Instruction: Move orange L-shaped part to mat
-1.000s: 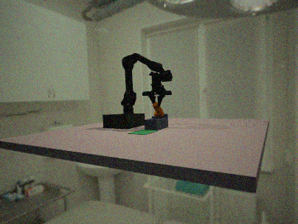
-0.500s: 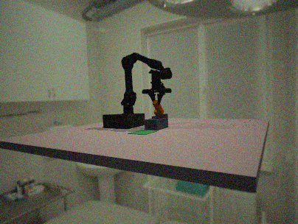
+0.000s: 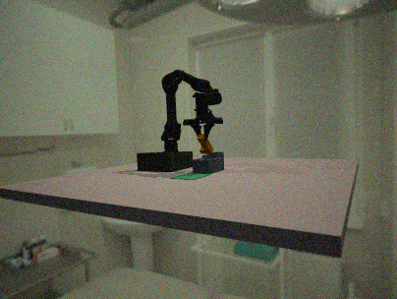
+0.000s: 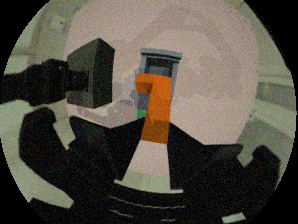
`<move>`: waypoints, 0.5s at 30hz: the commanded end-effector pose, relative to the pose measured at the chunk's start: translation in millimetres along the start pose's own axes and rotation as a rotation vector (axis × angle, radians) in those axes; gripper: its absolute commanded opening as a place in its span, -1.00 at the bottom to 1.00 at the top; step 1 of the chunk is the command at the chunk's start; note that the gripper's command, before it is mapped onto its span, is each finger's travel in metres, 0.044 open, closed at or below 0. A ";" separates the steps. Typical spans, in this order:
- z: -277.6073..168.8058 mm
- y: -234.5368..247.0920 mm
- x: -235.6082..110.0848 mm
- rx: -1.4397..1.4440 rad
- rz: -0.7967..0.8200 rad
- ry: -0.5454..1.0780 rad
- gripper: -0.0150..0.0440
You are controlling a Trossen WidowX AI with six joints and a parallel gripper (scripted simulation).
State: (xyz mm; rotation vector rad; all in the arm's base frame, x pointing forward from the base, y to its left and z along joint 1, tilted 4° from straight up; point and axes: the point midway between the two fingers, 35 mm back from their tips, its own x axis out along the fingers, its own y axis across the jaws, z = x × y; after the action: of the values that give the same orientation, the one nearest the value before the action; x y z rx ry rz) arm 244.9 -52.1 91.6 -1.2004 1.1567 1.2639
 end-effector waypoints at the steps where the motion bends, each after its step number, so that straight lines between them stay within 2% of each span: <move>1: -17.0 0.2 0.8 -0.003 -0.001 0.002 -0.49; 15: -73.8 6.9 0.5 -0.003 0.000 0.007 -0.49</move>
State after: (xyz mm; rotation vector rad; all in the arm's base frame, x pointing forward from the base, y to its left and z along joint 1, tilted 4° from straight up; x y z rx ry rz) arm 239.3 -110.3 87.1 -1.1970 1.1583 1.2672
